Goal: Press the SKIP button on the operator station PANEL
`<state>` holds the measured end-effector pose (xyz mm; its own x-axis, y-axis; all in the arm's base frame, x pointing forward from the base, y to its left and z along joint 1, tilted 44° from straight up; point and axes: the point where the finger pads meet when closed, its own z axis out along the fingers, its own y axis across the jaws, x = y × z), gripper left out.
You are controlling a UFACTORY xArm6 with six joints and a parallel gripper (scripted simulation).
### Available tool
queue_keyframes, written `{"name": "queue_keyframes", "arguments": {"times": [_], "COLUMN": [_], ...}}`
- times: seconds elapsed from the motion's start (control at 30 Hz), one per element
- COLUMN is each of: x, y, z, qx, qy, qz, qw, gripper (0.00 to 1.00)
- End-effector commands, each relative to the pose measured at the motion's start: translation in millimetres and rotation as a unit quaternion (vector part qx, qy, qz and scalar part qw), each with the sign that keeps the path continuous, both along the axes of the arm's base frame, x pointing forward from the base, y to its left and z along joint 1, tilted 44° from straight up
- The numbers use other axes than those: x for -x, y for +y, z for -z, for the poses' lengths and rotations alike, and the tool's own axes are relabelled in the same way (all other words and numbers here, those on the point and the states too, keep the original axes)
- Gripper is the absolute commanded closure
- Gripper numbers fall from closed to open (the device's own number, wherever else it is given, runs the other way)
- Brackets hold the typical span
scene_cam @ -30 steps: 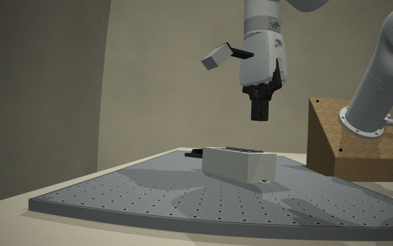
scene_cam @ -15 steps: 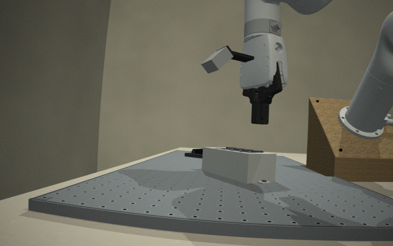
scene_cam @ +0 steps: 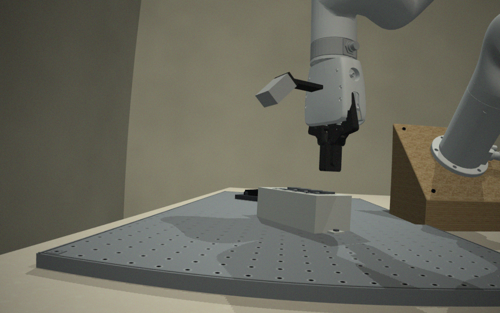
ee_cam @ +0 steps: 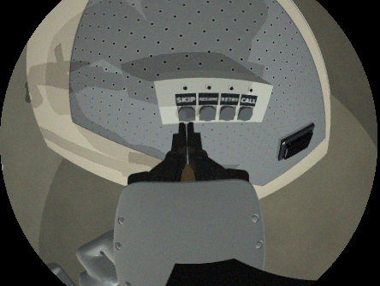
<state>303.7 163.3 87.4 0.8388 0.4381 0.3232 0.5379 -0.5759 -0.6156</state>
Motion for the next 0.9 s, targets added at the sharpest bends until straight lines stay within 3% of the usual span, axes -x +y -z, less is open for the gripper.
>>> {"name": "queue_keyframes", "arguments": {"times": [0.0,0.87], "x": [-0.8,-0.2], "y": [4.3,9.4], "z": [4.0,9.3], "qx": [0.000,0.000], "qy": [-0.001,-0.001], "qz": [0.001,0.001], "qw": [1.000,1.000], "gripper": [1.00,1.00]}}
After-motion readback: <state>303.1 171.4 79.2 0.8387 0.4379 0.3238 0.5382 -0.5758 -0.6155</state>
